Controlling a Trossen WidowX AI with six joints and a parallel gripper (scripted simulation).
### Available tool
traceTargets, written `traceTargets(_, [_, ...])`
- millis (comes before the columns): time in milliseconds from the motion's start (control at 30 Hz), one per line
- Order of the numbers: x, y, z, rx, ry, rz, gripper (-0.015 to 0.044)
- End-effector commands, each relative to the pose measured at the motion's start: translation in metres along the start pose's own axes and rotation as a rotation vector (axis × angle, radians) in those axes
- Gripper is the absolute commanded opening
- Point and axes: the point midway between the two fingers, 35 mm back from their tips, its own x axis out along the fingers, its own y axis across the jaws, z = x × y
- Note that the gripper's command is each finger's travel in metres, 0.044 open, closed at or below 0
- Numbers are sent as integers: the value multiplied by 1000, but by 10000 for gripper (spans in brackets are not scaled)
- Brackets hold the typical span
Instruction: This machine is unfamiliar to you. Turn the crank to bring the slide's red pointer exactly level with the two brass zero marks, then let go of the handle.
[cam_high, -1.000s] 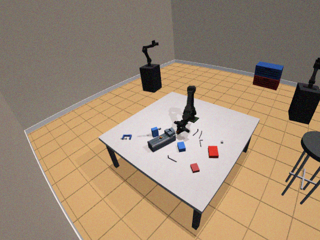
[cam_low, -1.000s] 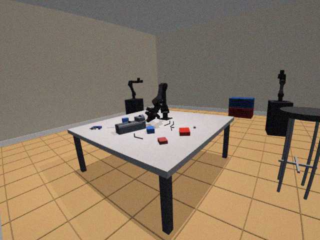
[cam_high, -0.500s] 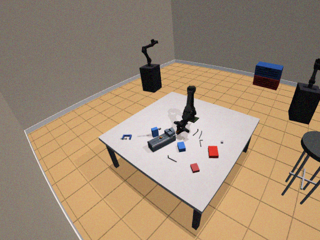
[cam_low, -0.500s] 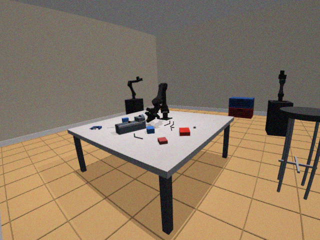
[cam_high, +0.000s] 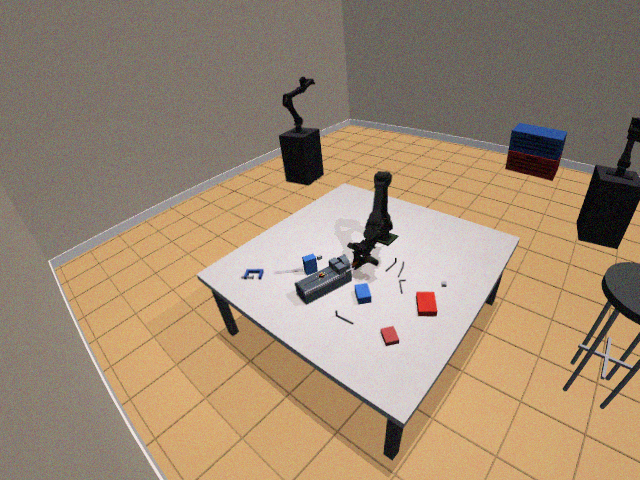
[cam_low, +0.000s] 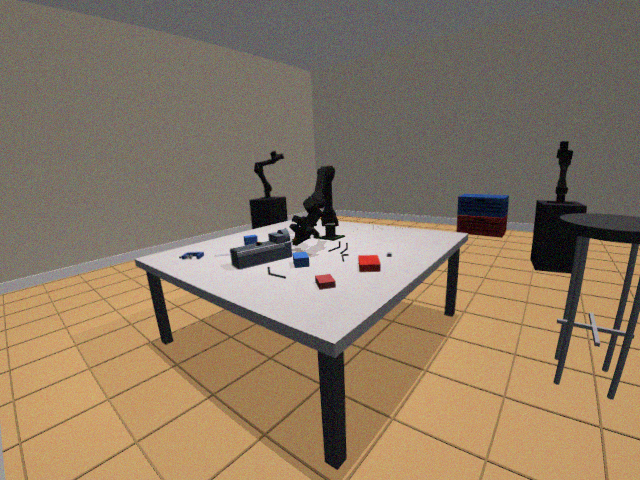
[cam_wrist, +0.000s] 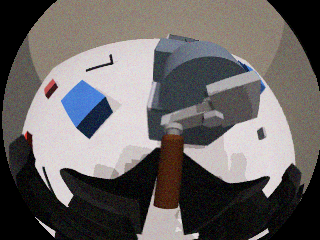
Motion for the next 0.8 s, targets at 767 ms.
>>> traceTargets(767, [6, -9, -6, -2, 14, -20, 0])
